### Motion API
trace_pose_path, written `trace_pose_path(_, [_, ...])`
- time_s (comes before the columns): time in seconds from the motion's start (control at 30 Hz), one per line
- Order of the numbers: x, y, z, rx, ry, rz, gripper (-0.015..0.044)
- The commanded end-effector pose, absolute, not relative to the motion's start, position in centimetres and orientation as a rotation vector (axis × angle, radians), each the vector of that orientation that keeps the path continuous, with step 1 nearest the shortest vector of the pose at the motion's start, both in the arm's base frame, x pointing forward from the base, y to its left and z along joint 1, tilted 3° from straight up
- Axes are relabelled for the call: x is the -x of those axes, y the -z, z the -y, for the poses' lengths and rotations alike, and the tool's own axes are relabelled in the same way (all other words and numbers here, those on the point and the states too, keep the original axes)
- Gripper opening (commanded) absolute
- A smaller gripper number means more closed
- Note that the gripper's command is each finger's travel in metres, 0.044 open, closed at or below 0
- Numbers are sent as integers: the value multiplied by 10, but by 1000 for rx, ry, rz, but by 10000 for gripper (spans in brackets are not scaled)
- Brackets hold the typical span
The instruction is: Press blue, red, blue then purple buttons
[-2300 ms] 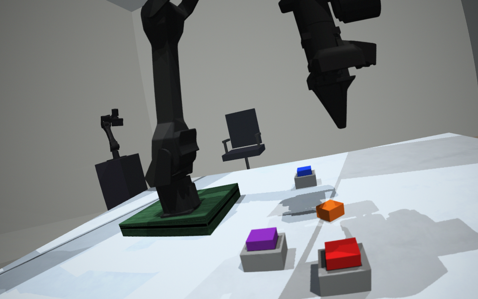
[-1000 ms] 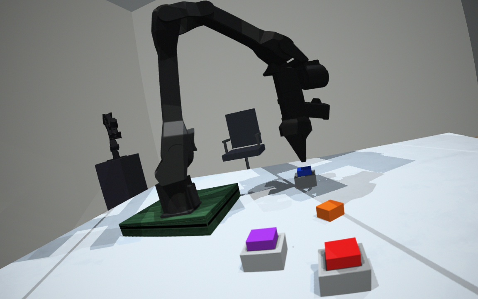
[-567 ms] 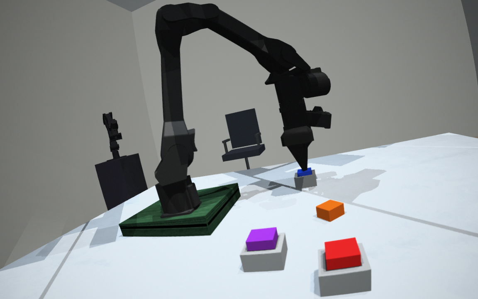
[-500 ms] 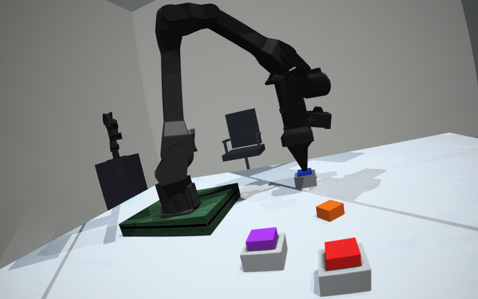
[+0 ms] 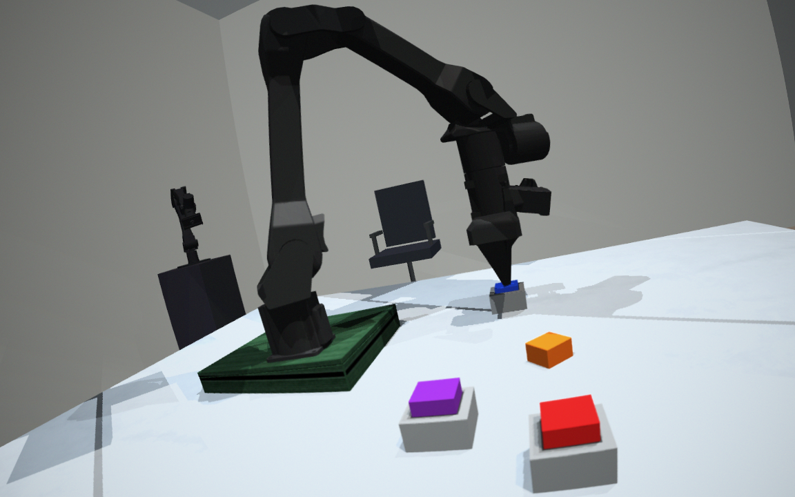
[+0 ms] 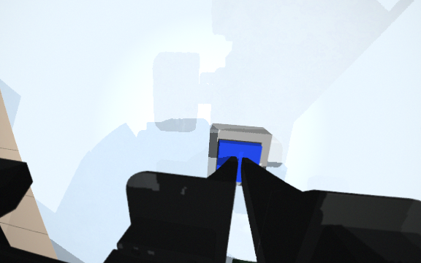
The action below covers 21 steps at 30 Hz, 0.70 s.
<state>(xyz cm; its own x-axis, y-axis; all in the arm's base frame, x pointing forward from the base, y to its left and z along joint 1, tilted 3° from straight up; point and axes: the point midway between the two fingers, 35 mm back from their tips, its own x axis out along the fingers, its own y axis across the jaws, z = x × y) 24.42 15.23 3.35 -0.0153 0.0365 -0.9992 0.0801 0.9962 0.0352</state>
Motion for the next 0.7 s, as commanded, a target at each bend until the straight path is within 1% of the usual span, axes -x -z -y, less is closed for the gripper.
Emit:
trace_pose_path(0.0, [-244, -36, -152, -92, 35, -1587, 20])
trace_pose_path(0.1, [-244, -63, -152, -96, 35, -1591, 20])
trace_pose_path(0.27, [-244, -68, -152, -96, 35, -1591, 20])
trace_pose_path(0.43, [-246, -125, -149, -96, 35, -1591, 20])
trace_pose_path(0.6, [-246, -127, -147, -96, 35, -1591, 20])
trace_pose_path(0.67, [-253, -127, -129, -95, 37, -1588, 20])
